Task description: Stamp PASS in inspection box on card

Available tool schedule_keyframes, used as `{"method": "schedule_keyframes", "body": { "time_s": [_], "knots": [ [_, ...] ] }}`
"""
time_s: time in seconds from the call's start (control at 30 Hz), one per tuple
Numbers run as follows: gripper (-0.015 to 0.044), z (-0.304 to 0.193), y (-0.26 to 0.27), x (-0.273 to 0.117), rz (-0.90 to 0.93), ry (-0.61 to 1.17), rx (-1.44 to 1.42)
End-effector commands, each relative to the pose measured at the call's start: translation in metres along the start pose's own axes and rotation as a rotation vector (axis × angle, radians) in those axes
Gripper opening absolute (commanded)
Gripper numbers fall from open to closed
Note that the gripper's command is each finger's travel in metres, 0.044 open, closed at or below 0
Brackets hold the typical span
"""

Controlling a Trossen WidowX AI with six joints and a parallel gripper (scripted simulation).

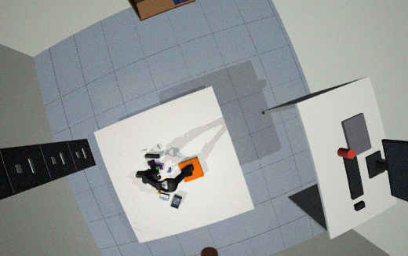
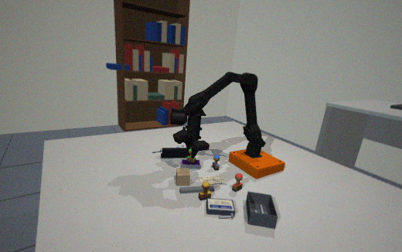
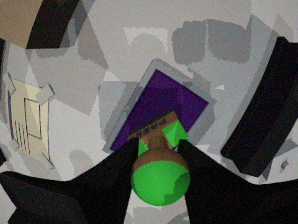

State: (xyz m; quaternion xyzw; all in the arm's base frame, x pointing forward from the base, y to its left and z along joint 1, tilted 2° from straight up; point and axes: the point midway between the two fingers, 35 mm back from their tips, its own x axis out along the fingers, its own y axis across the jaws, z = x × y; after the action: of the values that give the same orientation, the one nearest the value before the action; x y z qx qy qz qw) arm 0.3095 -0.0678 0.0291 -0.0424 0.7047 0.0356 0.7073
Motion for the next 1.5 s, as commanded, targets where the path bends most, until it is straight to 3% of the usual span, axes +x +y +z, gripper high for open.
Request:
{"method": "schedule_keyframes", "body": {
  "time_s": [0.0,1.47],
  "knots": [
    [0.0000,-0.0003,-0.0003,0.0014,-0.003,0.002,0.000],
    [0.0000,-0.0003,-0.0002,0.0064,-0.003,0.002,0.000]
  ]
}}
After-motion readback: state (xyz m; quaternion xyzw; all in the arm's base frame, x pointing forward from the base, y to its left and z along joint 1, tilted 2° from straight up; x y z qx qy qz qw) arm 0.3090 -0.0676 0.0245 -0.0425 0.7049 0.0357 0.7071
